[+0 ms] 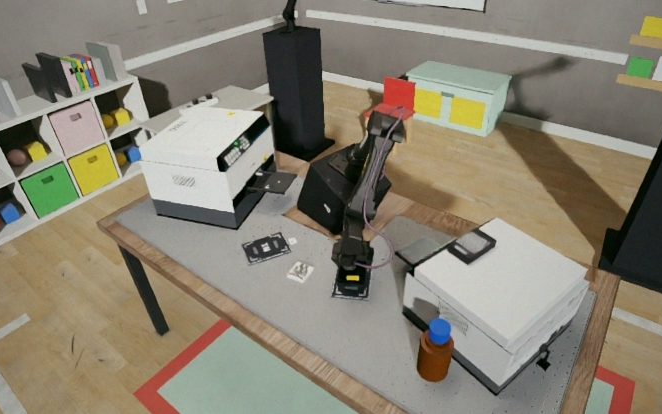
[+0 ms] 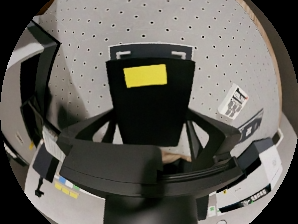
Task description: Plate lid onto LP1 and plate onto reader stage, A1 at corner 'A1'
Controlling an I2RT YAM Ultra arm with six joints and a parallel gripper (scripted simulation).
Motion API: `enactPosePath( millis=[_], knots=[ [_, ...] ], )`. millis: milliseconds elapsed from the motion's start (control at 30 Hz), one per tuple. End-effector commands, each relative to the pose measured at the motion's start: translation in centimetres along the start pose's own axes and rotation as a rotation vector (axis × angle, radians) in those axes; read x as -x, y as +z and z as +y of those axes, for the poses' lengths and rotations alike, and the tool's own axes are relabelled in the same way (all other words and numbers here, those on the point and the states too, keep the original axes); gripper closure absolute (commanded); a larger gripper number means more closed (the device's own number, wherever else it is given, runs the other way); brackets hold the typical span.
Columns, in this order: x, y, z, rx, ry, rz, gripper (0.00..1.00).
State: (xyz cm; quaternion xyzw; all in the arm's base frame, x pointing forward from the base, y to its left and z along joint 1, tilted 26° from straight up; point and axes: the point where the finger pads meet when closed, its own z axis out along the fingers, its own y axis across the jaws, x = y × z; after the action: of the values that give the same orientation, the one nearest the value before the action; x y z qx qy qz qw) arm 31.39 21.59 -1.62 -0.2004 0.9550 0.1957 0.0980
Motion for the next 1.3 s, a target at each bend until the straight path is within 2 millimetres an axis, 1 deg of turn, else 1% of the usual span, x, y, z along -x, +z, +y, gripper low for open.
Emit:
enactPosePath(
  millis=[0,67,167,333,400,433,500,633,700,800,900,967,1000,1033,1067,1100,1267],
  knots=[
    [0.1,0.8,-0.2,-0.008,0.006,-0.006,0.15],
    [-0.1,1.0,-0.5,-0.011,0.016,-0.004,0.15],
    [-0.3,1.6,-0.2,-0.009,0.007,0.001,0.15],
    [0.3,2.0,-0.4,-0.010,0.012,-0.013,0.15],
    [0.3,2.0,-0.4,-0.010,0.012,-0.013,0.15],
    [1.3,1.1,0.2,-0.004,-0.003,-0.047,0.15],
    [0.6,2.4,0.0,-0.006,0.000,-0.016,0.15],
    [0.6,2.8,-0.4,-0.010,0.011,-0.018,0.15],
    [0.6,3.1,-0.2,-0.008,0.005,-0.019,0.15],
    [1.3,3.4,0.1,-0.004,-0.003,-0.032,0.15],
    [1.4,3.7,-0.2,-0.008,0.005,-0.035,0.15],
    [1.4,3.7,-0.2,-0.008,0.005,-0.035,0.15],
    [2.0,3.2,0.2,-0.003,-0.006,-0.056,0.15],
    [1.7,3.5,0.2,-0.004,-0.005,-0.045,0.15],
    [1.8,3.5,0.2,-0.003,-0.005,-0.046,0.15],
    [0.7,3.6,0.0,-0.001,0.001,-0.019,0.15],
    [0.7,3.5,0.0,-0.001,0.001,-0.019,0.15]
  ],
)
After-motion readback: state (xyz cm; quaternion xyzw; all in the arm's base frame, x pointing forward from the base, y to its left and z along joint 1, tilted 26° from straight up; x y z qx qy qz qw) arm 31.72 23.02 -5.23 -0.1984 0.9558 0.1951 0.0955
